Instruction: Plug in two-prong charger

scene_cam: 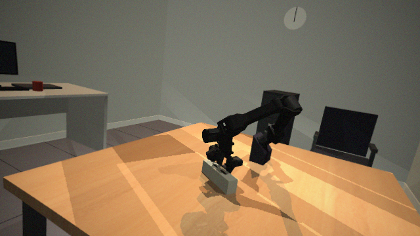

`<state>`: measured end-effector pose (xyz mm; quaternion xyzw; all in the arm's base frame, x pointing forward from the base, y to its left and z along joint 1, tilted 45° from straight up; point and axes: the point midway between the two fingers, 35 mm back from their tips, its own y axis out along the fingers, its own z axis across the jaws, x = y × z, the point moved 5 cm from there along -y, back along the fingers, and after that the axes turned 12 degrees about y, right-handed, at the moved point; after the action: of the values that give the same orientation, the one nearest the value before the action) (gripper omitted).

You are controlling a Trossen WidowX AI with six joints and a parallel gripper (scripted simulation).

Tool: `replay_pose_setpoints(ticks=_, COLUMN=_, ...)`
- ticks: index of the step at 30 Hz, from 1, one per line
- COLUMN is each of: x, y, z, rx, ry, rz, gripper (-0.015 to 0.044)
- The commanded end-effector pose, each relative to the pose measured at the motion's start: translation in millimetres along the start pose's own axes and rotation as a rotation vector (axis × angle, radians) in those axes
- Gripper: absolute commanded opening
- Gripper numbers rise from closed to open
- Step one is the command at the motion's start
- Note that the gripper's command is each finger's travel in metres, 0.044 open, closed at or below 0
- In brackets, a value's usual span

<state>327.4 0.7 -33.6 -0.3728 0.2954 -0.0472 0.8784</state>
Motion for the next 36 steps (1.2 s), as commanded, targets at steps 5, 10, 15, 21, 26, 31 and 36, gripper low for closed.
replay_pose_setpoints(ticks=5, x=-0.5, y=-0.1, z=0.0, rx=0.001, ry=-0.002, rz=-0.002, gripper=0.0440)
replay_pose_setpoints(ticks=10, x=-2.0, y=0.1, z=-0.3, rx=0.001, ry=-0.003, rz=-0.004, gripper=0.0440)
replay_pose_setpoints(ticks=15, x=-3.6, y=0.3, z=-0.7, rx=0.002, ry=-0.004, rz=-0.006, gripper=0.0440)
replay_pose_setpoints(ticks=21, x=-5.4, y=0.5, z=-1.1, rx=0.002, ry=-0.005, rz=-0.008, gripper=0.0440)
replay_pose_setpoints(ticks=26, x=-7.0, y=0.6, z=-1.5, rx=0.002, ry=-0.006, rz=-0.009, gripper=0.0440)
replay_pose_setpoints(ticks=31, x=-8.5, y=0.8, z=-1.9, rx=0.002, ry=-0.007, rz=-0.011, gripper=0.0440)
replay_pose_setpoints(ticks=36, x=-10.1, y=1.0, z=-2.3, rx=0.003, ry=-0.008, rz=-0.013, gripper=0.0440)
